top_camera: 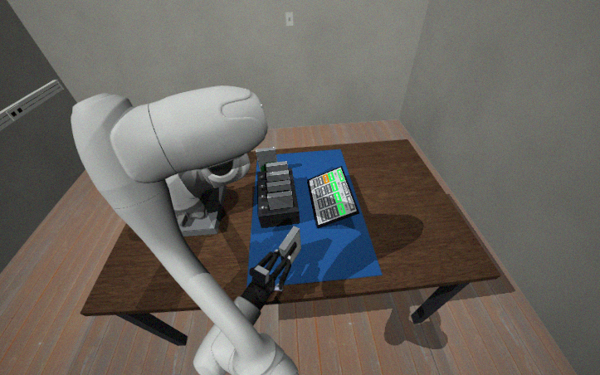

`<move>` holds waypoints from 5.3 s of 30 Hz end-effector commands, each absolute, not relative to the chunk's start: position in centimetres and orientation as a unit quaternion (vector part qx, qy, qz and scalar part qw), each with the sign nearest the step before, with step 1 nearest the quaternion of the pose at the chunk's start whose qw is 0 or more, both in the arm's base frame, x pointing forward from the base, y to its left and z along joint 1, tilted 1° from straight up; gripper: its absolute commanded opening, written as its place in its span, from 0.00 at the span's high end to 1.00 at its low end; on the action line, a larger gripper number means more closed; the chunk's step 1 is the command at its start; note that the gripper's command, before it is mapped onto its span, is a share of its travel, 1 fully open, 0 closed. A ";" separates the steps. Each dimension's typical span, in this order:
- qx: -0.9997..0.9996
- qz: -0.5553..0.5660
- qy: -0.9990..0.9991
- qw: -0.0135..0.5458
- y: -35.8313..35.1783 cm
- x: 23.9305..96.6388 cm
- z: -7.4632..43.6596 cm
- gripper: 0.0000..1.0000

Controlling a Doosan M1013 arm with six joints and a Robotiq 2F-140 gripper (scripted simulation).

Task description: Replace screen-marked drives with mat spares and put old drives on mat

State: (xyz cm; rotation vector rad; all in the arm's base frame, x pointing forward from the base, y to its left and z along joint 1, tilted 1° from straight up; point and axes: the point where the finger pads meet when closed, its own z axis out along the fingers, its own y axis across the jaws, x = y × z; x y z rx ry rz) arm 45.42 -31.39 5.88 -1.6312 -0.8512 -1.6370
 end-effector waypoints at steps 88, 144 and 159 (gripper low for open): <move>-0.624 -0.627 -0.326 0.333 -31.4 45.4 5.9 0.60; -0.624 -0.627 -0.326 0.333 -37.7 41.1 5.9 0.60; -0.624 -0.627 -0.326 0.333 -38.6 40.4 5.9 0.60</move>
